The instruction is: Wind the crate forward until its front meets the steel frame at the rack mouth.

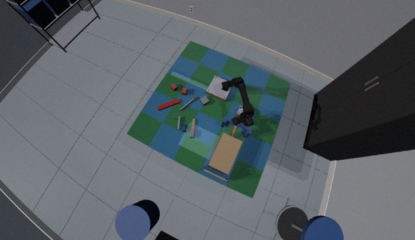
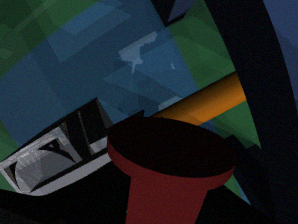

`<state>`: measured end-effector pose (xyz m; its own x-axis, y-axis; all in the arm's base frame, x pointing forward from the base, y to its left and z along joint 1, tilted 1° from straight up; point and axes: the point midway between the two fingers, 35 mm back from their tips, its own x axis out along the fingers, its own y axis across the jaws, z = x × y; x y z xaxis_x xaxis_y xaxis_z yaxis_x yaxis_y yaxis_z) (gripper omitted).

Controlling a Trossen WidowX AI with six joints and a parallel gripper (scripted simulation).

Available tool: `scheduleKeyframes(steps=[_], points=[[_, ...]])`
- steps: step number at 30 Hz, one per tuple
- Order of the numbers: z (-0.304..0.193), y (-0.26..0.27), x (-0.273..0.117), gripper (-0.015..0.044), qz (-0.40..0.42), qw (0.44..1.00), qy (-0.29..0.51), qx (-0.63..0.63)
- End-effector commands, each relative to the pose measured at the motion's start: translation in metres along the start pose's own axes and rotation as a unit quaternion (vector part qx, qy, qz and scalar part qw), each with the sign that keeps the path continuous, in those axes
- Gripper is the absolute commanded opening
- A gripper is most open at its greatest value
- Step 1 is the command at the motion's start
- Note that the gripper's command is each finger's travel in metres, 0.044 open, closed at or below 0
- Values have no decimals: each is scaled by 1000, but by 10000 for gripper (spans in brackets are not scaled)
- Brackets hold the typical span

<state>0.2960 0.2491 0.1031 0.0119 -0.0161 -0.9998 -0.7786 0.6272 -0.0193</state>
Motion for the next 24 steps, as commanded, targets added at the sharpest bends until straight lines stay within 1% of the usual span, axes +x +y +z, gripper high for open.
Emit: scheduleKeyframes(steps=[1, 24], points=[[10, 15, 0, 0, 11, 1000, -8, -7], [26, 41, -1, 0, 12, 1000, -8, -7]])
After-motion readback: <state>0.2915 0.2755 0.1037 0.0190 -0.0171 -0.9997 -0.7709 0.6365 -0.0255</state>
